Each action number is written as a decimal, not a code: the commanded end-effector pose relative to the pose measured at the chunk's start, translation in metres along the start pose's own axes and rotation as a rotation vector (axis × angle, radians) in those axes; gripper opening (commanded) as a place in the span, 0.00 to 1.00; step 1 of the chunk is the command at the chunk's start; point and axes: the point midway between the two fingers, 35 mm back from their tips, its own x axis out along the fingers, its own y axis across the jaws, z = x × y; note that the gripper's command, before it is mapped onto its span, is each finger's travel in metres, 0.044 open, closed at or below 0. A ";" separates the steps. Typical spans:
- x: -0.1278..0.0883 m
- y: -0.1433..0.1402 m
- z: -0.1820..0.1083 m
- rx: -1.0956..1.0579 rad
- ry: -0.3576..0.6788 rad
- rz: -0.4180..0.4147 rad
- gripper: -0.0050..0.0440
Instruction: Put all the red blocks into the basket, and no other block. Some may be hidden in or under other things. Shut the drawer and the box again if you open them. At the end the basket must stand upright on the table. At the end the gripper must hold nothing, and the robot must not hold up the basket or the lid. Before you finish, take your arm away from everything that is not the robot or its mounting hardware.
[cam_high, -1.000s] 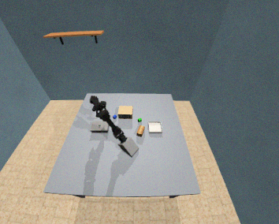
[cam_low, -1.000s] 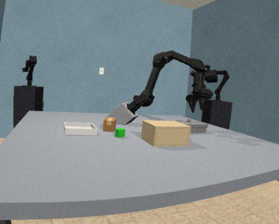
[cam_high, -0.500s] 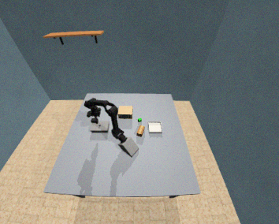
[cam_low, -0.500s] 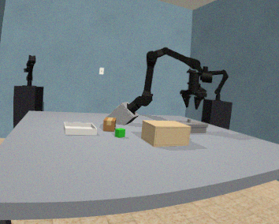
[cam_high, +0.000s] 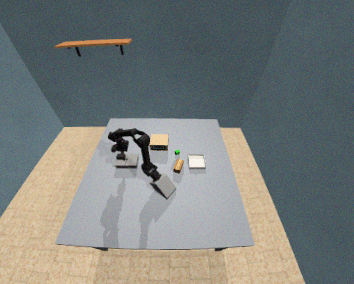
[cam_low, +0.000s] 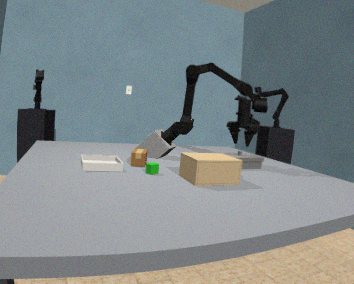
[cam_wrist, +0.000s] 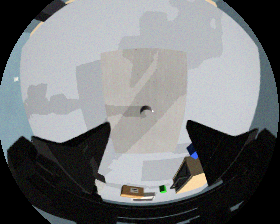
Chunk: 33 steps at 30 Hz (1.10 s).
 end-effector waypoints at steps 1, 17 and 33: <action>0.011 0.001 -0.001 -0.004 0.006 0.006 1.00; 0.038 0.001 -0.001 -0.004 0.006 0.006 1.00; 0.041 0.001 -0.001 -0.004 0.006 0.006 0.10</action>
